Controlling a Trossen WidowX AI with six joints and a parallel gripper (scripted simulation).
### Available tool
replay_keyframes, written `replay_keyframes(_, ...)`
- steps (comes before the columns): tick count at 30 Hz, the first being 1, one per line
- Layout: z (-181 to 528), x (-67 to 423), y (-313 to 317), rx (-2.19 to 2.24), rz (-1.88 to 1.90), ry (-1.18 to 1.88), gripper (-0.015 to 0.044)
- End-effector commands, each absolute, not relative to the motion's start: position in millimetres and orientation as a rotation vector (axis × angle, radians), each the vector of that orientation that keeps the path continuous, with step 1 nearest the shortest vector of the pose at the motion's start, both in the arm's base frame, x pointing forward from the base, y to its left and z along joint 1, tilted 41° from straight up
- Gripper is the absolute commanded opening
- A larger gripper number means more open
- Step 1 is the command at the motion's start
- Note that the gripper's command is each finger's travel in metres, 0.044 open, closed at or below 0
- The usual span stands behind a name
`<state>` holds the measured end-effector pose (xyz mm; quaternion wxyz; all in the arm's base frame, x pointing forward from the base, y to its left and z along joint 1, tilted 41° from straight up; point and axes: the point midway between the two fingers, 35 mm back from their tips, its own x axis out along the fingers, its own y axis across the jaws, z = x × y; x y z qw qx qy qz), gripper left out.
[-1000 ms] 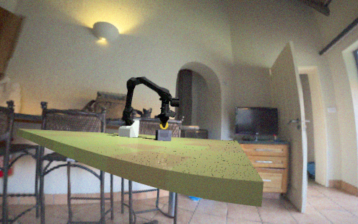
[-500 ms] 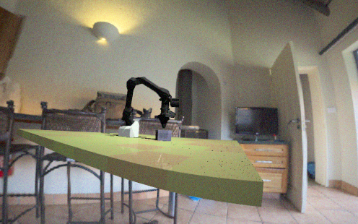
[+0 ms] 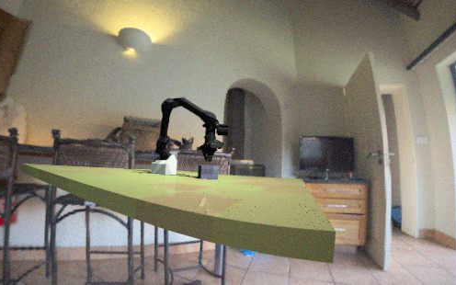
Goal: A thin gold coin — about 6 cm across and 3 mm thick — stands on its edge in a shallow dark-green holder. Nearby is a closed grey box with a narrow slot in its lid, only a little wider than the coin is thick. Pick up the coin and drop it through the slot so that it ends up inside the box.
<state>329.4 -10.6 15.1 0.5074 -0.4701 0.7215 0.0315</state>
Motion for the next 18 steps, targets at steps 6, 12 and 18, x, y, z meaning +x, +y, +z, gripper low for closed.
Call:
replay_keyframes(6,50,330,19,-1.134,0.076,1.733,0.0440)
replay_keyframes(12,57,329,25,-1.136,0.075,1.735,0.0440)
replay_keyframes(18,57,329,25,-1.136,0.075,1.735,0.0440)
